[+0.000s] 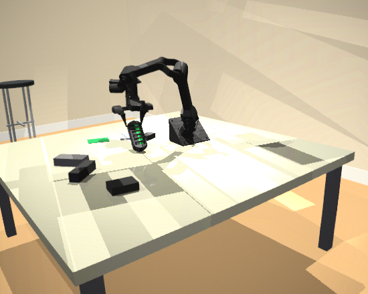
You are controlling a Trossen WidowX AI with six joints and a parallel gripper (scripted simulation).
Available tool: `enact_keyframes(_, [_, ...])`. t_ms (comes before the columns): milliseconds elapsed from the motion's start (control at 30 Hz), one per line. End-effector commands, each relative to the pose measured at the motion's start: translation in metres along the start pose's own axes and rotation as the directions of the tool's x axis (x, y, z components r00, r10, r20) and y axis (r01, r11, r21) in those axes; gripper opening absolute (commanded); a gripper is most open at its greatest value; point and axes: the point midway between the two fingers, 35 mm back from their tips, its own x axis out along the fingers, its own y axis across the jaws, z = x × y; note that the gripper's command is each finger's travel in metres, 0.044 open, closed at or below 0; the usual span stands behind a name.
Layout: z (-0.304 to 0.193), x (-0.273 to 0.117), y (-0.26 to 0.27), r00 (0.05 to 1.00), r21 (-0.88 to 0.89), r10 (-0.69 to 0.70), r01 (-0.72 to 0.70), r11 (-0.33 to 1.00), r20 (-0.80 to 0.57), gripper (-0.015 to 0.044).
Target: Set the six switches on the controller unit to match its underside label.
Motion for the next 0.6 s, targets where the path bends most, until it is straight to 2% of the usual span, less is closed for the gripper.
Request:
enact_keyframes(0, [-0.005,0.002,0.001,1.000,0.000,0.001,-0.001,1.000,-0.003,0.0338])
enact_keyframes(567, [-0.016,0.009,0.001,1.000,0.000,0.001,-0.001,1.000,-0.004,0.0336])
